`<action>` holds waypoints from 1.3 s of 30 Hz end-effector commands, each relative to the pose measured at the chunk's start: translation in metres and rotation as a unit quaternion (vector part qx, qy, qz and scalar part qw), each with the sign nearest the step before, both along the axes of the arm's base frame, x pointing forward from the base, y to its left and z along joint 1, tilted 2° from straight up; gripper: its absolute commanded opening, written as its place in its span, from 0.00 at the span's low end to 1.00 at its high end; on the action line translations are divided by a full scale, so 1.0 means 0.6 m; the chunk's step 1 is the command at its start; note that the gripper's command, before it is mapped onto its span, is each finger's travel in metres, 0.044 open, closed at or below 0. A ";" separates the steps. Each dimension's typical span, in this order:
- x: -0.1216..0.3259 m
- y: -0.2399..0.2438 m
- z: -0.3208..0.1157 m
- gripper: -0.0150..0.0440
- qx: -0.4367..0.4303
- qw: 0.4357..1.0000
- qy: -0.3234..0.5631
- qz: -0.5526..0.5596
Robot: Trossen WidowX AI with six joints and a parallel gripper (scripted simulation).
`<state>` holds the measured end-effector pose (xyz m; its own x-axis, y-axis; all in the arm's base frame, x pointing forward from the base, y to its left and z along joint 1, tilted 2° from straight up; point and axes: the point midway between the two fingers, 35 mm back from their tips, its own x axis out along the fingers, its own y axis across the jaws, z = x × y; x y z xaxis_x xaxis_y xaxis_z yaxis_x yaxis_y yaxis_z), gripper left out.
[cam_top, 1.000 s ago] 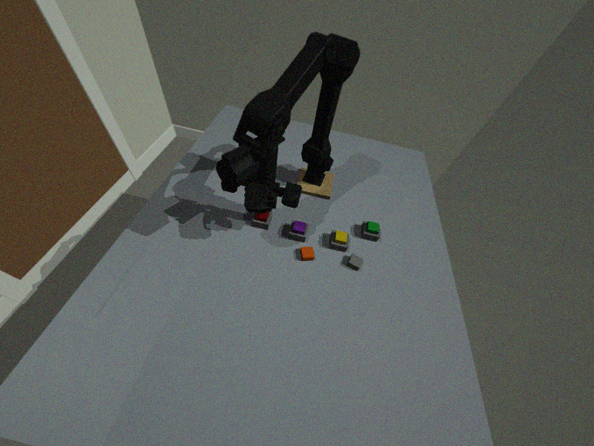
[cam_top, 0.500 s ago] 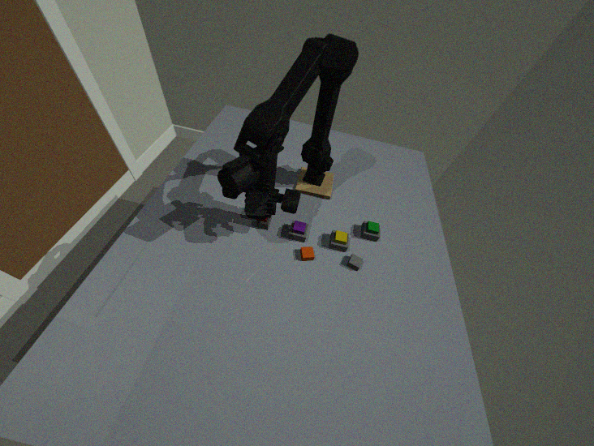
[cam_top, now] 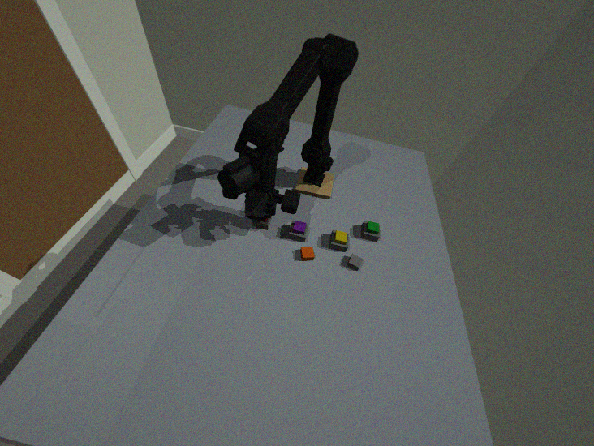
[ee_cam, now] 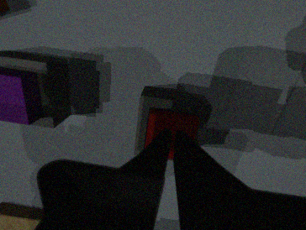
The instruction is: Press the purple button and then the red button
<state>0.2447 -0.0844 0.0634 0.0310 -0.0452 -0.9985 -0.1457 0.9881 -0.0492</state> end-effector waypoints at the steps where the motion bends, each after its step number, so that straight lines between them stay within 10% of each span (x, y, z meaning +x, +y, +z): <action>1: -0.004 0.000 -0.003 0.29 0.000 1.000 0.004 0.001; 16: -0.005 0.003 0.051 0.29 0.000 1.000 0.004 0.001; 30: 0.057 0.281 0.099 0.91 0.011 0.999 -0.011 0.028; 39: -0.011 0.474 0.128 0.93 0.017 1.000 0.002 0.009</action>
<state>0.2597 0.1560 0.1326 0.0383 -0.0156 -0.9991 -0.1754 0.9842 -0.0221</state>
